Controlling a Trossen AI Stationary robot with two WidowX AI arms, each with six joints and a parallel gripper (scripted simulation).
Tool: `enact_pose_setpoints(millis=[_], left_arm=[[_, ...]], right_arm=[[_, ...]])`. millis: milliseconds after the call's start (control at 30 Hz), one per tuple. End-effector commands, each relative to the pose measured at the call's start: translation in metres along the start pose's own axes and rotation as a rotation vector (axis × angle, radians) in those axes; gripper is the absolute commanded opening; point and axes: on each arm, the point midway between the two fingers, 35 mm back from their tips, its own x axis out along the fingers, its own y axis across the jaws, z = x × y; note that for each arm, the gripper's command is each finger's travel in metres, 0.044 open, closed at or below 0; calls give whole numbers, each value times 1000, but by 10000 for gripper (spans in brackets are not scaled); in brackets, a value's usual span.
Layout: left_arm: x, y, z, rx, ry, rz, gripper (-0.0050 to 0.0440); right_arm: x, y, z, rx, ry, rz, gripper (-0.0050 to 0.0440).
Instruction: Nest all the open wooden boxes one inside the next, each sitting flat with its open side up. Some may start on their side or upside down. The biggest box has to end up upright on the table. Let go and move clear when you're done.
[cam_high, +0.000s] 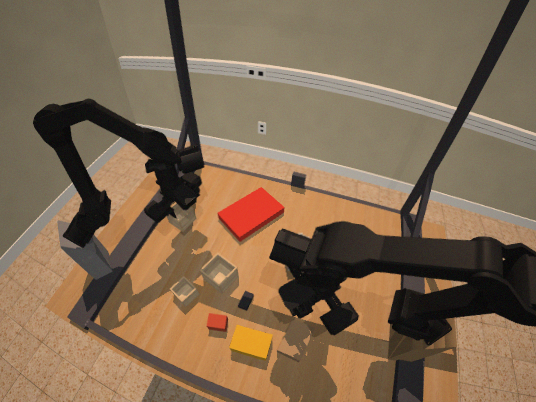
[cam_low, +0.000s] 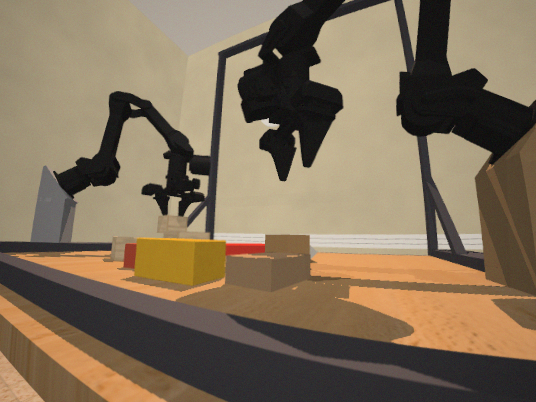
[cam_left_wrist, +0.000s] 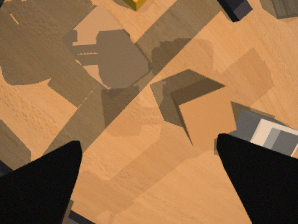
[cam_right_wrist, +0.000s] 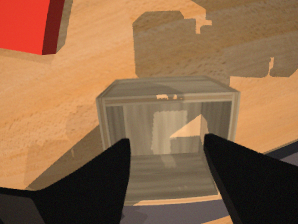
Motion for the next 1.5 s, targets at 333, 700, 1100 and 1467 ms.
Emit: enact_pose_setpoints(millis=[333,700,1100,1467], left_arm=[[-4,-1,1,0,-8,-13,400],[-4,-1,1,0,-8,-13,400],[-4,-1,1,0,-8,-13,400],[-4,-1,1,0,-8,-13,400]], right_arm=[[0,4,35,-33,2,-55,285],[0,-1,65,-43,13,-92,285],[-3,-9,98,-44,35,-103,285],[-12,-23,137,-34,43,-85,285]])
